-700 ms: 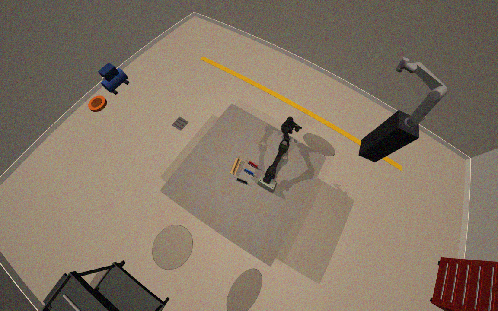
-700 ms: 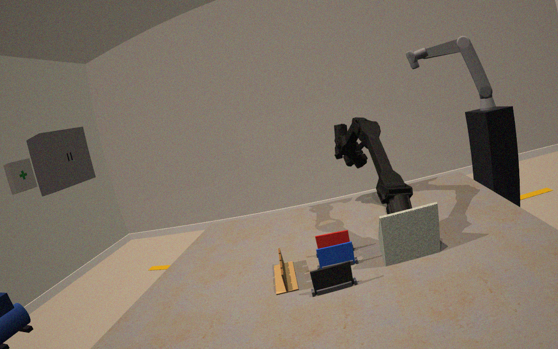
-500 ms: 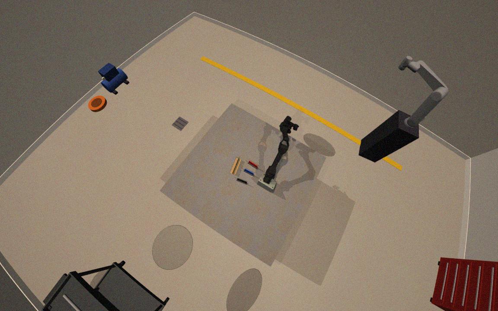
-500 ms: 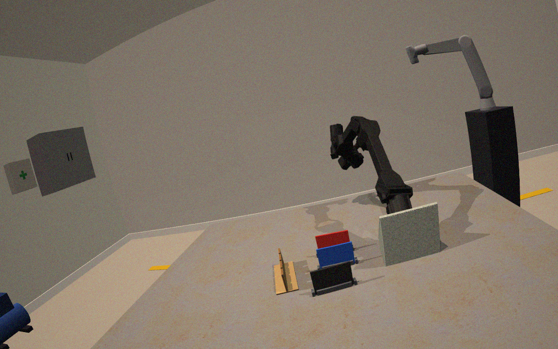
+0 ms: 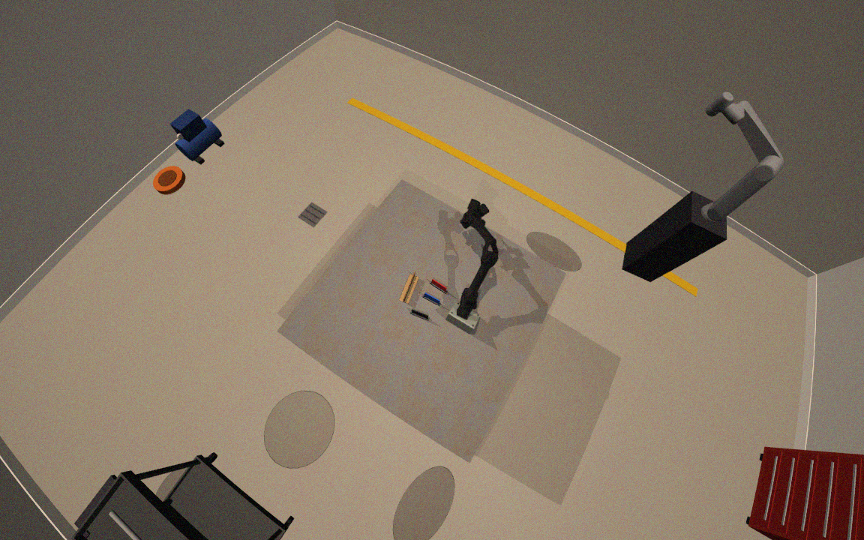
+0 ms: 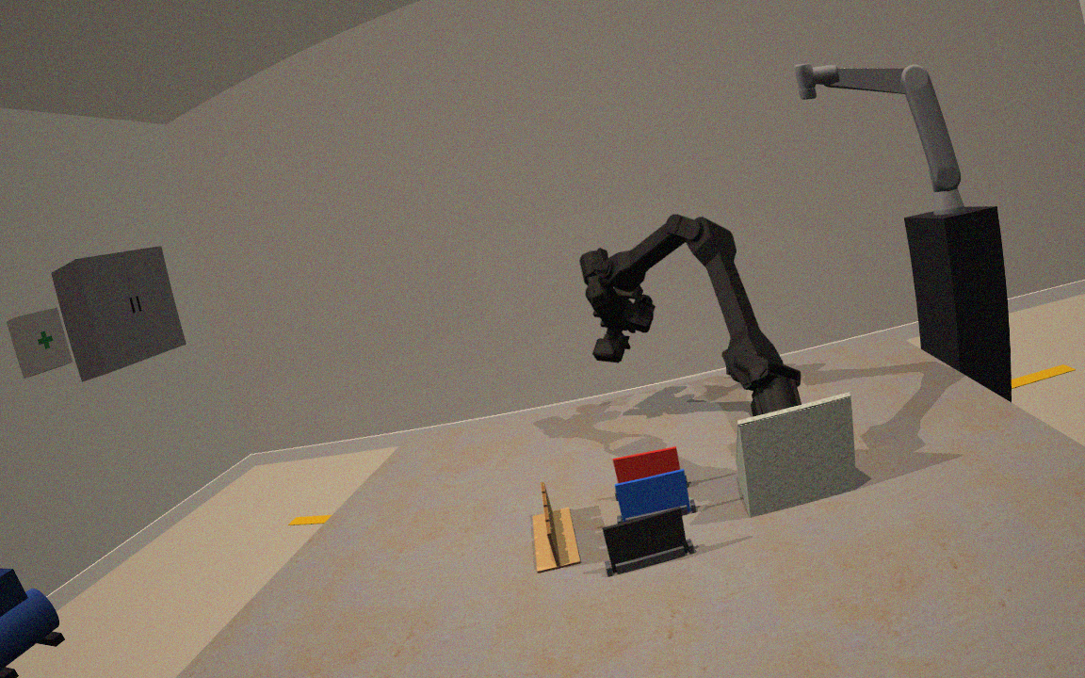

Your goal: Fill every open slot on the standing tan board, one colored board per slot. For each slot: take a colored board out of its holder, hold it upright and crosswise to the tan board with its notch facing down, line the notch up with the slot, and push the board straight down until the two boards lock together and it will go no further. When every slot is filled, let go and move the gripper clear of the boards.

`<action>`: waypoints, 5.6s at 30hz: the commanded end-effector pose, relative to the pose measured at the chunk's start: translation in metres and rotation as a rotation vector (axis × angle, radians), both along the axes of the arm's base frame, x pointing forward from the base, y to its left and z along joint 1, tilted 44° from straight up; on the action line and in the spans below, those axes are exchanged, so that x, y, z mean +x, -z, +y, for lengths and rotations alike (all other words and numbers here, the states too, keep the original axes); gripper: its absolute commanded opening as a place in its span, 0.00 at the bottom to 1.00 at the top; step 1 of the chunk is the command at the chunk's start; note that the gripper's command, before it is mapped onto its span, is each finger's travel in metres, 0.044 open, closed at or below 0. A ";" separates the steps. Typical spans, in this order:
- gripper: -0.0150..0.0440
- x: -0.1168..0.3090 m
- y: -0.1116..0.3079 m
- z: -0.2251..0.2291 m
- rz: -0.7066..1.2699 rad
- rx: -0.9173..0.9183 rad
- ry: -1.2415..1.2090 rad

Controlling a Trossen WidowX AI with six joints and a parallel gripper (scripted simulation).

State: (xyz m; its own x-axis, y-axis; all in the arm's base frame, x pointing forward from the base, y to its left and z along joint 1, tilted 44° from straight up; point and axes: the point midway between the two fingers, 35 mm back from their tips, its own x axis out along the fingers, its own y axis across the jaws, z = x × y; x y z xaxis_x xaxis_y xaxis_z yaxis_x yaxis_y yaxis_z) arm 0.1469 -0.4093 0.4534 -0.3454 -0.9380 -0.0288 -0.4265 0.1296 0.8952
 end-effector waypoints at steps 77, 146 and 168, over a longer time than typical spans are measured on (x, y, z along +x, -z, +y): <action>0.57 0.070 0.385 0.287 3.248 0.590 -1.406; 0.25 0.071 0.376 0.295 3.248 0.590 -1.407; 0.25 0.077 0.340 0.329 3.247 0.590 -1.410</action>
